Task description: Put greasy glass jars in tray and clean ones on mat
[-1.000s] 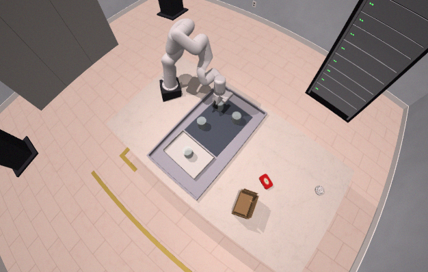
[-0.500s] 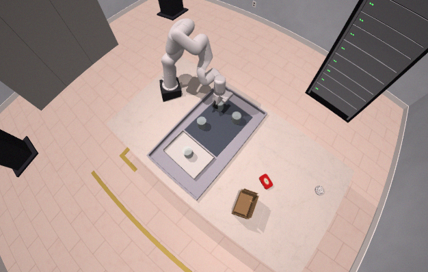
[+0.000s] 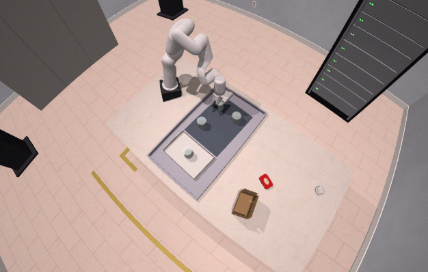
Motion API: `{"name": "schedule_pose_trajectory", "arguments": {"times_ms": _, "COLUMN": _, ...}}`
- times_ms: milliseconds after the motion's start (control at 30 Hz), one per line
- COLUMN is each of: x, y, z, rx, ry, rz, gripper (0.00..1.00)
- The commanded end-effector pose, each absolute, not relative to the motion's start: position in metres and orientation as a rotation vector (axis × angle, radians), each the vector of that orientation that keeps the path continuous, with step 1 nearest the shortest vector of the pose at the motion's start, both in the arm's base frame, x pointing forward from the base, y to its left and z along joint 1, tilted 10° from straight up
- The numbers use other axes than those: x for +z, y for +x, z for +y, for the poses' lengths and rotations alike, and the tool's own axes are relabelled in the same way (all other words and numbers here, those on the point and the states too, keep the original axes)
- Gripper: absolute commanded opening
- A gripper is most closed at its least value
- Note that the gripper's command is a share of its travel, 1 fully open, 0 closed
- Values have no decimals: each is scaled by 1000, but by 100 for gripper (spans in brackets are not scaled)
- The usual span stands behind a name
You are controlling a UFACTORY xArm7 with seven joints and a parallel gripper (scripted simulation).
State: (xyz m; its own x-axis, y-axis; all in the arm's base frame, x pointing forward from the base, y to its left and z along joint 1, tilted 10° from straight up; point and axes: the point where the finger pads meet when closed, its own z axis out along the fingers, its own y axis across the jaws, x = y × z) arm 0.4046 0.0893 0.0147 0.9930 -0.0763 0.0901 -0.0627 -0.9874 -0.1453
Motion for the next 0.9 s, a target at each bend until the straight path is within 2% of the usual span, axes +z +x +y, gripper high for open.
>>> {"name": "schedule_pose_trajectory", "arguments": {"times_ms": 0, "x": 16, "y": 406, "z": 89, "rx": -150, "ry": -2993, "rz": 106, "gripper": 79}}
{"name": "schedule_pose_trajectory", "arguments": {"times_ms": 67, "x": 16, "y": 406, "z": 89, "rx": -150, "ry": -2993, "rz": 106, "gripper": 76}}
{"name": "schedule_pose_trajectory", "arguments": {"times_ms": 867, "x": 16, "y": 406, "z": 89, "rx": -150, "ry": -2993, "rz": 106, "gripper": 73}}
